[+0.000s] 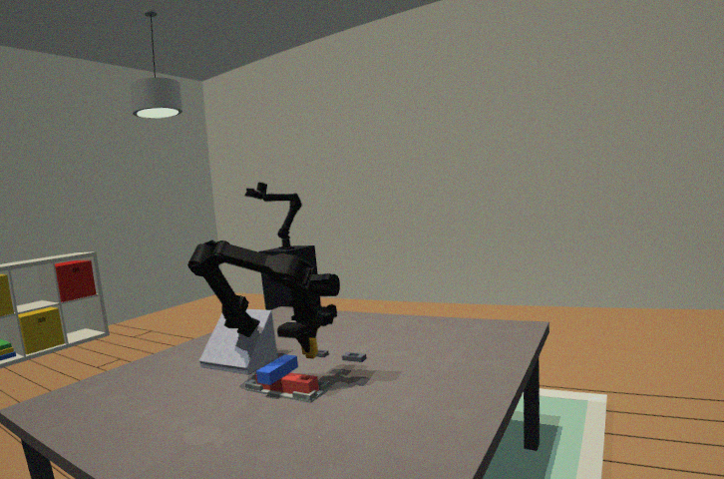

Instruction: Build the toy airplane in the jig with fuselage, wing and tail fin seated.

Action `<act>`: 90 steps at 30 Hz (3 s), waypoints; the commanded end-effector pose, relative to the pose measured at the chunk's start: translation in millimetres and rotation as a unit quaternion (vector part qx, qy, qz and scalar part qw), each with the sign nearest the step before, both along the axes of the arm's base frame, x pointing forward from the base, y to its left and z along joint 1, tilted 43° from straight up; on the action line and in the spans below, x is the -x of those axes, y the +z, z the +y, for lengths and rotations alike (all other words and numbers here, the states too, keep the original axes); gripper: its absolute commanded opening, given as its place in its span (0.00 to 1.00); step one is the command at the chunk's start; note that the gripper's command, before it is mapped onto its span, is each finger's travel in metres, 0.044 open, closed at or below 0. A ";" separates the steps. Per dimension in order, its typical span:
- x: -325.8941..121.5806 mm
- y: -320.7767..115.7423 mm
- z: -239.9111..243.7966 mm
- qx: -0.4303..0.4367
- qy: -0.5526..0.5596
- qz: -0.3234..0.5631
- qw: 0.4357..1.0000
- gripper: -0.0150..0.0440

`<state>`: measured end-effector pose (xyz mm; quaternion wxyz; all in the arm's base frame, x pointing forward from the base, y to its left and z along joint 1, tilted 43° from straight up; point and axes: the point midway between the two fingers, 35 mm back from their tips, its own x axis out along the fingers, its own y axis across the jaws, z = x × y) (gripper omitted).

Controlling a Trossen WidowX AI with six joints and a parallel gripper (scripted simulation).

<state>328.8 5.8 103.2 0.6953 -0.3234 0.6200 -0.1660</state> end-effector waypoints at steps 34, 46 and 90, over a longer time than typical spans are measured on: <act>-9.2 23.9 -34.7 0.017 -0.004 -0.007 1.000 0.36; -11.7 18.5 -41.3 0.017 -0.004 -0.007 1.000 0.36; -17.0 -5.0 -62.3 0.018 -0.004 -0.008 1.000 0.36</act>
